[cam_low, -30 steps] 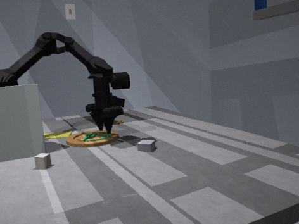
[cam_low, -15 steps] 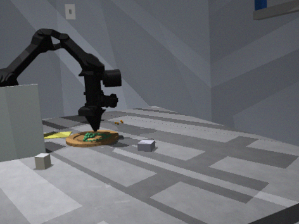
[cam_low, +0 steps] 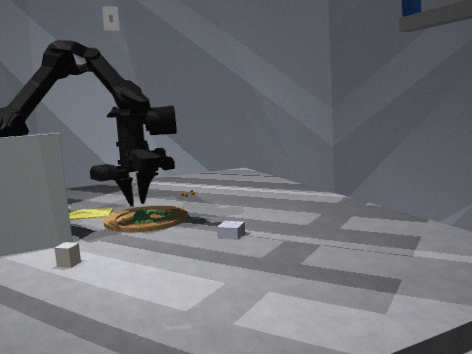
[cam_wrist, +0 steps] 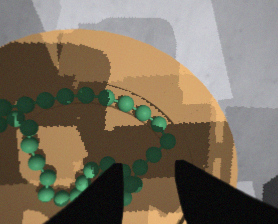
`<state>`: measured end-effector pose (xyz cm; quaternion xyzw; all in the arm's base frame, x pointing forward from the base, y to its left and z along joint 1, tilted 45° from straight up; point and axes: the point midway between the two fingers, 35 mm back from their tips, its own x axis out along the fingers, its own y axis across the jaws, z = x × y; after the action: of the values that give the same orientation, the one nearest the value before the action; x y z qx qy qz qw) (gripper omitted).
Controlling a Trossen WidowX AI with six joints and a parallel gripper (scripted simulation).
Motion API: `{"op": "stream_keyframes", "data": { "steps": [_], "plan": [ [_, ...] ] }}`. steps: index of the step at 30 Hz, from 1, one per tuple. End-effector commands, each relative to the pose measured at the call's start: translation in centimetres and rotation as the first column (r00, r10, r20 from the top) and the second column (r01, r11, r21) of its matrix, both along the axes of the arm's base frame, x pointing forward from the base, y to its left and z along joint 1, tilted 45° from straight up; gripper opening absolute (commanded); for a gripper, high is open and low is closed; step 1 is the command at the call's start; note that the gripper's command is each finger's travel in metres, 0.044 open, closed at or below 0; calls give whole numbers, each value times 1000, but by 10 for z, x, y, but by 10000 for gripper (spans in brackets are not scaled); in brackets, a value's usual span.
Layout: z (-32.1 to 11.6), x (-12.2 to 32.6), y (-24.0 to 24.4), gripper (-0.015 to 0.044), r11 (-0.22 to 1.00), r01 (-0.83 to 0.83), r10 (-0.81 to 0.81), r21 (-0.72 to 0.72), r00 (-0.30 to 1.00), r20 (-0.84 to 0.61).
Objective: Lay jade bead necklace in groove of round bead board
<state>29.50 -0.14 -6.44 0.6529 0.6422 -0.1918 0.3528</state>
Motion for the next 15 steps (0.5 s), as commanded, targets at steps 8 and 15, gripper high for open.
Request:
{"op": "stream_keyframes", "data": {
  "steps": [8, 15],
  "plan": [
    [0, -15, -2, 120, 989, 147, -145, 1, 978, -152],
    [-12, -13, 10, 120, 989, 147, -145, 1, 978, -152]
  ]
}}
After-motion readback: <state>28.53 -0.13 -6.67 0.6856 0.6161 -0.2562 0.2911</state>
